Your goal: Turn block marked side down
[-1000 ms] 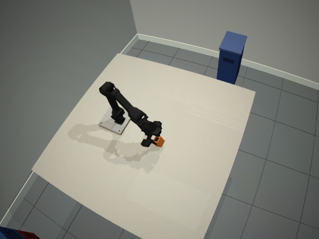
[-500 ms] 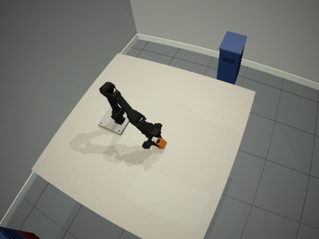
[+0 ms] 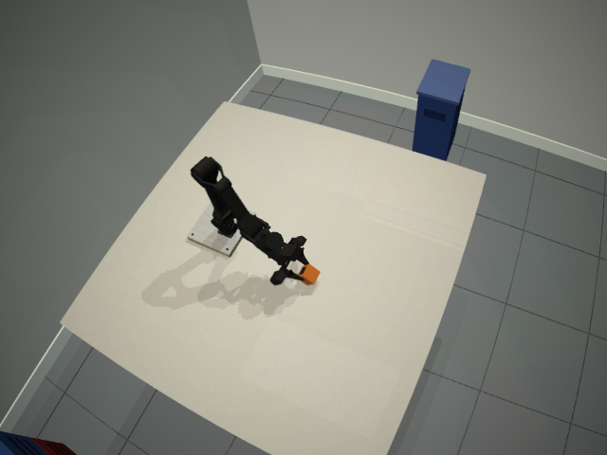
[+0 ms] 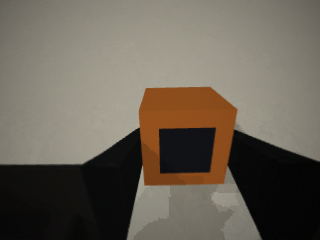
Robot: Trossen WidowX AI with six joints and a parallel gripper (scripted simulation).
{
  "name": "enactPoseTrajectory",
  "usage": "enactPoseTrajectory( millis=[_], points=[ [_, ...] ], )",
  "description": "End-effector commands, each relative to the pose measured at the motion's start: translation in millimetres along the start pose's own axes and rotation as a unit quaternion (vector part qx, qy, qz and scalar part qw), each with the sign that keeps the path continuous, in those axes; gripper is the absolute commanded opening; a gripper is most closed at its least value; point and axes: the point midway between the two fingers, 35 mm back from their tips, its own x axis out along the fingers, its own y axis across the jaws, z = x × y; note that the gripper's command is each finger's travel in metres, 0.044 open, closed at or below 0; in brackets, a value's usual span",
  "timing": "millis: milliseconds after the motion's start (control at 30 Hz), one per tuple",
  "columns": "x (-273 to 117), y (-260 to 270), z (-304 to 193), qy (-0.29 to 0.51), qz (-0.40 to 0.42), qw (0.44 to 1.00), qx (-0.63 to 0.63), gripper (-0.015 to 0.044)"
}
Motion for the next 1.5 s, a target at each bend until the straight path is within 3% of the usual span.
enactPoseTrajectory(
  millis=[0,400,833,1367,1467],
  points=[
    [-1.6,2.1,-5.9,-0.025,0.004,1.0,0.002,0.0],
    [-10.9,4.0,-7.3,-0.08,0.004,0.997,0.0,0.0],
    [-11.0,4.0,-7.1,-0.081,0.004,0.997,0.0,0.0],
    [-11.0,4.0,-7.1,-0.081,0.004,0.997,0.0,0.042],
    [-11.0,4.0,-7.1,-0.081,0.004,0.997,0.0,0.044]
  ],
)
